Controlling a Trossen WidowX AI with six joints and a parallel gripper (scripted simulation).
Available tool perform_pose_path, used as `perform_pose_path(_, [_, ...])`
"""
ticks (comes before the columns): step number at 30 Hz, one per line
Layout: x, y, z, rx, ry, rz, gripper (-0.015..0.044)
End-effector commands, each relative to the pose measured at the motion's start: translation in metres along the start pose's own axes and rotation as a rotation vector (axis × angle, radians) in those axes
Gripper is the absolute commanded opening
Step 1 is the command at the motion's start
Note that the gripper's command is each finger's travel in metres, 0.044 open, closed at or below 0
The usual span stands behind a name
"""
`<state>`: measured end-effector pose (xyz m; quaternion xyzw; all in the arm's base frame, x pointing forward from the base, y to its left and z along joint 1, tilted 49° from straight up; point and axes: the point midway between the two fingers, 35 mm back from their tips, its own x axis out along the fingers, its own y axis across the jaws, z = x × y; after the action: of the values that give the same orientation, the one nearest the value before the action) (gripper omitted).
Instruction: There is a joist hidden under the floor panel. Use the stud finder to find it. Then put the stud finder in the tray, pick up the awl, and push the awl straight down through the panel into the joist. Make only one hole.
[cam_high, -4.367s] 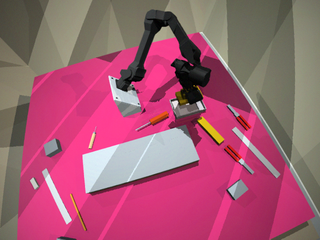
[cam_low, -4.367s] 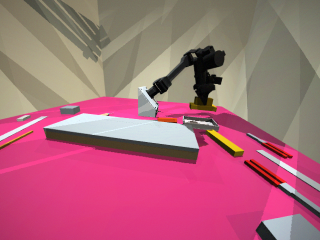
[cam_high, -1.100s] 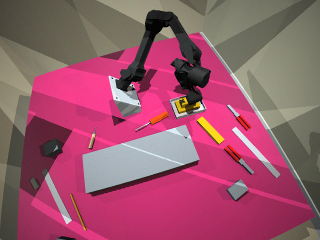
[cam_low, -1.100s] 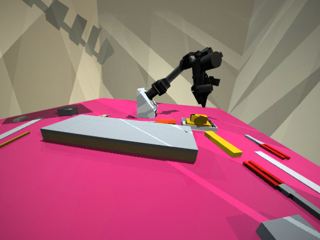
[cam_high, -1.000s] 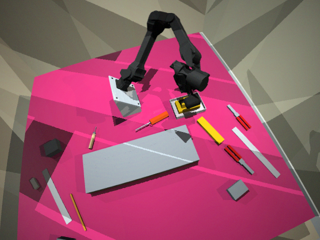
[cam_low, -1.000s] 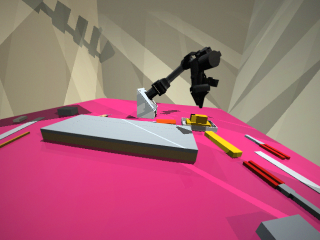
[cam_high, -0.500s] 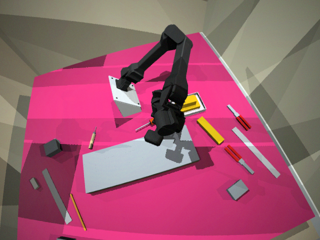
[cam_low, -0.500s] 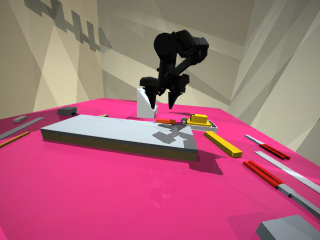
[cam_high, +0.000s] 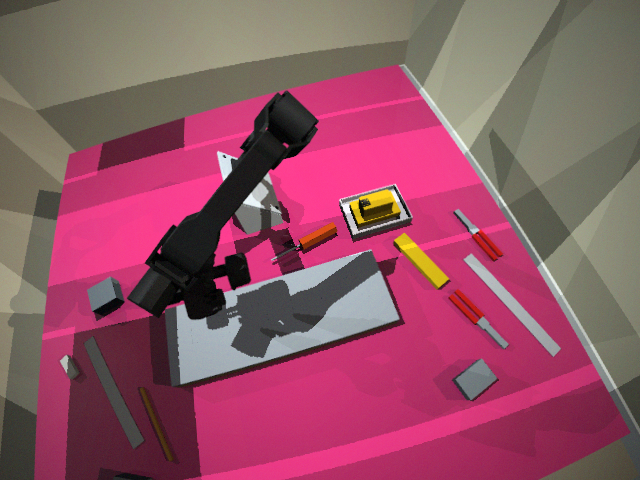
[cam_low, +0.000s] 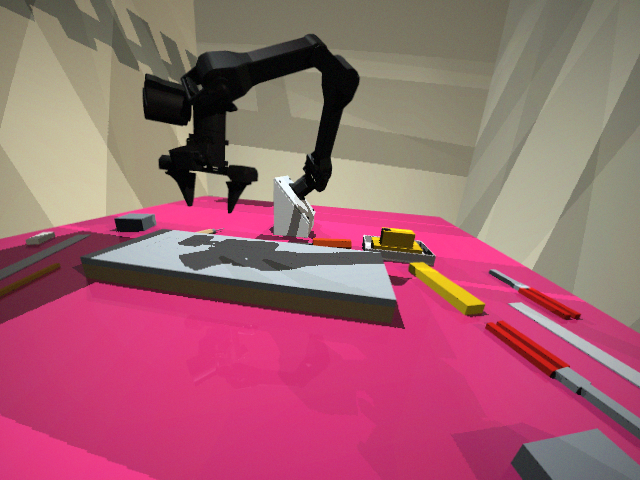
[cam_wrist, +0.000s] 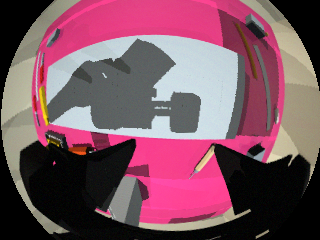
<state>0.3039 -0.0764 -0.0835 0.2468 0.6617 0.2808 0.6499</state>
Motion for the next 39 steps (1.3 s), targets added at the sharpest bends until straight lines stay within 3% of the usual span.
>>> perform_pose_path(1, [0.018, -0.051, -0.028, 0.169, 0.039, 0.021, 0.044])
perform_pose_path(8, [0.056, -0.108, -0.083, 0.396, 0.101, 0.083, 0.044])
perform_pose_path(26, [0.057, -0.113, -0.075, 0.396, 0.101, 0.083, 0.044])
perform_pose_path(39, [0.077, -0.112, -0.074, 0.395, 0.101, 0.084, 0.044])
